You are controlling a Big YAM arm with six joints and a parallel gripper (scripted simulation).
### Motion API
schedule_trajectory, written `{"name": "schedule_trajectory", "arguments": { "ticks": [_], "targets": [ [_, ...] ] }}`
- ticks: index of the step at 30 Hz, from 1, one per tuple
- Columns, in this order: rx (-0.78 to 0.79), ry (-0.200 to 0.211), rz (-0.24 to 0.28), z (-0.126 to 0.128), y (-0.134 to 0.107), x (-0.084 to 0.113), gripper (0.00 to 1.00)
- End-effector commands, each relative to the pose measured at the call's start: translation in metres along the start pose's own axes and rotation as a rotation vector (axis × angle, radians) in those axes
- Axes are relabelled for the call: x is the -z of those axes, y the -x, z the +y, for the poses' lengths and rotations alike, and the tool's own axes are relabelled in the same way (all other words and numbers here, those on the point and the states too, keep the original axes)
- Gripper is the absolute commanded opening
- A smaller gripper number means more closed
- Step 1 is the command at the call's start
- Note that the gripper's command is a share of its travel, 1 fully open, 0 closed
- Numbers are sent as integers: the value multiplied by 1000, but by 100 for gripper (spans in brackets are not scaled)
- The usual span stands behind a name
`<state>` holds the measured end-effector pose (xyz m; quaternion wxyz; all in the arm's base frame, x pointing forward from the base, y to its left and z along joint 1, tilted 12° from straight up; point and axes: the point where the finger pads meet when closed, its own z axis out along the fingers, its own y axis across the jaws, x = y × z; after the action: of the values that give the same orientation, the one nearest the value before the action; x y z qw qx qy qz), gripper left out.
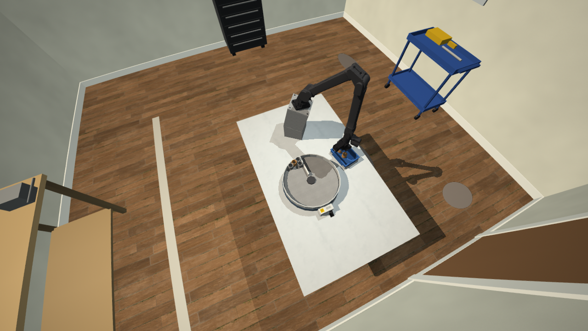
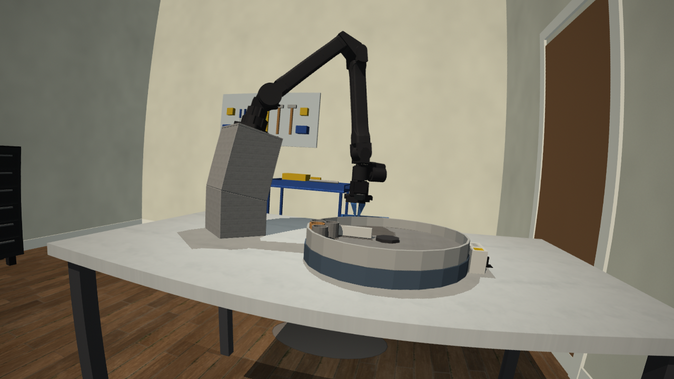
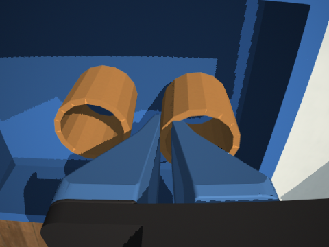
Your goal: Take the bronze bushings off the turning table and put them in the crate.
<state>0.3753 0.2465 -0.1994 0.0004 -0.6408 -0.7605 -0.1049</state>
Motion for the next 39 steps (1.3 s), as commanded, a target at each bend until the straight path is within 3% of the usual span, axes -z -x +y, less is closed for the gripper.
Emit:
{"name": "schedule_trajectory", "arguments": {
  "ticks": [1, 39],
  "targets": [
    [1, 20, 3, 7, -6, -1, 0],
    [-1, 9, -2, 6, -5, 1, 0]
  ]
}}
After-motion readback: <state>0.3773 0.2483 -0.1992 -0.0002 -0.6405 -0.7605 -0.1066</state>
